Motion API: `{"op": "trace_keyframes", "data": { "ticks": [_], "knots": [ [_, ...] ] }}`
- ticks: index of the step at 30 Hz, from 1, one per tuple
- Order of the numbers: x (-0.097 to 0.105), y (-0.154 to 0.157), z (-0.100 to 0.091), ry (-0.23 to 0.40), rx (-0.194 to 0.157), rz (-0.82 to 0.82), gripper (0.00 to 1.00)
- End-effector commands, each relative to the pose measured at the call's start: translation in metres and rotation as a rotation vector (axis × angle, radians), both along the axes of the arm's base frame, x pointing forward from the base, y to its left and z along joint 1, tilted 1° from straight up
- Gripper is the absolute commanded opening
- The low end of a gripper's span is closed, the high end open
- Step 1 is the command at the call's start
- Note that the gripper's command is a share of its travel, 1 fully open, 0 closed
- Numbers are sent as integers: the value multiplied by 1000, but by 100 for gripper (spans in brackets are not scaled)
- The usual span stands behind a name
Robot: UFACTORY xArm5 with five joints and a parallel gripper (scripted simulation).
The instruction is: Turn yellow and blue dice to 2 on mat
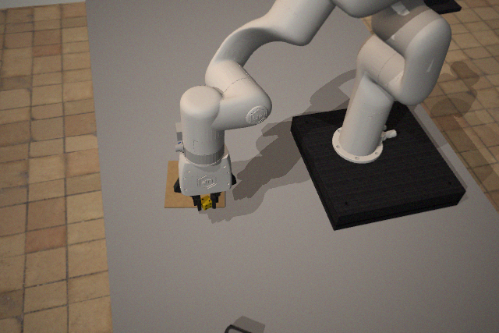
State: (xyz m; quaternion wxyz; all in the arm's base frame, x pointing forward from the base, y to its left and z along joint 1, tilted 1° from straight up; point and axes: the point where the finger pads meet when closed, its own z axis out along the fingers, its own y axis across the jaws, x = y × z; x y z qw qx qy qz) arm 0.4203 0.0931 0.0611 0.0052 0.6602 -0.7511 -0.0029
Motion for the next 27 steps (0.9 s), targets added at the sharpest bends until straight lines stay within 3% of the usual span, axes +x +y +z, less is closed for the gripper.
{"op": "trace_keyframes", "data": {
  "ticks": [1, 4, 6, 8, 9, 11, 12, 14, 27],
  "knots": [
    [1, 0, 2, -4, 1, 0, 15],
    [0, -10, 3, -5, 1, 3, 15],
    [-9, -54, 6, -6, 2, 14, 15],
    [-9, -54, 6, -6, 2, 14, 15],
    [-17, -80, 7, -7, 3, 21, 15],
    [-17, -80, 7, -7, 3, 21, 15],
    [-27, -103, 8, -8, 3, 27, 15],
    [-34, -119, 9, -9, 3, 32, 15],
    [-38, -128, 9, -9, 3, 35, 15]
  ]
}}
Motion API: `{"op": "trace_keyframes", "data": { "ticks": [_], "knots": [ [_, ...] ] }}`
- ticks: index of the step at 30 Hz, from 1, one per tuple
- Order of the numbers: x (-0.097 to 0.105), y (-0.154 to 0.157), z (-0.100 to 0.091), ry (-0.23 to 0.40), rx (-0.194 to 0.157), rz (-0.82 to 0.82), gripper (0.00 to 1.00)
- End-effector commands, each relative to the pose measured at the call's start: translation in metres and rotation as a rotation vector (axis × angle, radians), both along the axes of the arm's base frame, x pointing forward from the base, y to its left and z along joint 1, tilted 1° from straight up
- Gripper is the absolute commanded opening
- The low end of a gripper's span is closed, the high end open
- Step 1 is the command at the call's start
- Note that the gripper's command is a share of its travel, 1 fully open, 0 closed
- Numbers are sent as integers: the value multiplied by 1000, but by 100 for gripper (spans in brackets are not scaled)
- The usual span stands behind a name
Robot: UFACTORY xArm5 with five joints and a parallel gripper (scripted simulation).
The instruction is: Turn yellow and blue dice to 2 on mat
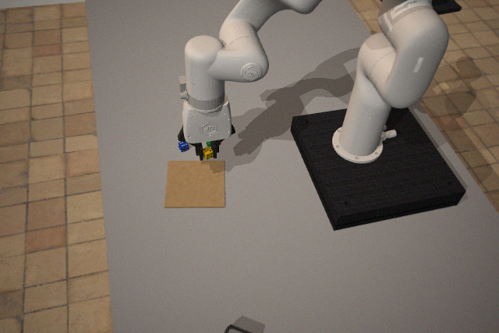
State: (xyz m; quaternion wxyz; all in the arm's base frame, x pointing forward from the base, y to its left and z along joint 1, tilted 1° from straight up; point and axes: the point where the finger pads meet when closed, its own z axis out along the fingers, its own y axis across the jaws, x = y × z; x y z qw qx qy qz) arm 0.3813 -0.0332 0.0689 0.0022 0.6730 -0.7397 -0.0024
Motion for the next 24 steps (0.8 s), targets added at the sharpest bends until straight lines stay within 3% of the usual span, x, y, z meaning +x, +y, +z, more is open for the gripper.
{"op": "trace_keyframes", "data": {
  "ticks": [1, 12, 24],
  "knots": [
    [1, -1, 1, -4, 0, 0, 15],
    [1, -2, -9, -4, 0, 0, 15],
    [1, -2, -62, -4, 0, 0, 15]
  ]
}}
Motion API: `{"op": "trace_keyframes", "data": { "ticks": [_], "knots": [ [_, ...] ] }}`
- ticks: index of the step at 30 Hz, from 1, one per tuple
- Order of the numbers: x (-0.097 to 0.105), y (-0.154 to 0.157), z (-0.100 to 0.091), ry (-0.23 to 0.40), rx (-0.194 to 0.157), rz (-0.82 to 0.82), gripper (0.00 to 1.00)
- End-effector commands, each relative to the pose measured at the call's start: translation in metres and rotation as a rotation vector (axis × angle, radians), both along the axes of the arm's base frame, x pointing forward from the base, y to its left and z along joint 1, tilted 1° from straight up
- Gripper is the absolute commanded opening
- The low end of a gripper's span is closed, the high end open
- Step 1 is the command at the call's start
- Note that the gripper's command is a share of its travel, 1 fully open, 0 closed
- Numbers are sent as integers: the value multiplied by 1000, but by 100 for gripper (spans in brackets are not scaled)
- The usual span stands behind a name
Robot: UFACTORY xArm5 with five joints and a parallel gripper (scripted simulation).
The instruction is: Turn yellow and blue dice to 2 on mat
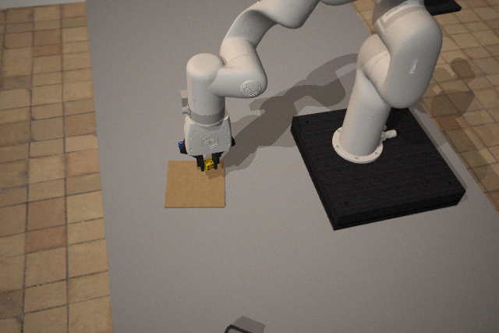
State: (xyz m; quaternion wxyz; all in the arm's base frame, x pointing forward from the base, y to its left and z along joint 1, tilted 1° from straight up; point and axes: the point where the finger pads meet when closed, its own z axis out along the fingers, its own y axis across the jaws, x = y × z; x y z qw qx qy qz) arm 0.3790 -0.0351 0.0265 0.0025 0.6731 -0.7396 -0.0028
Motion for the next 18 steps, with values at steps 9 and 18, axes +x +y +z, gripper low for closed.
{"op": "trace_keyframes", "data": {
  "ticks": [9, 18],
  "knots": [
    [3, -1, -45, -5, 0, 0, 15],
    [3, -1, -52, -5, 0, 0, 15]
  ]
}}
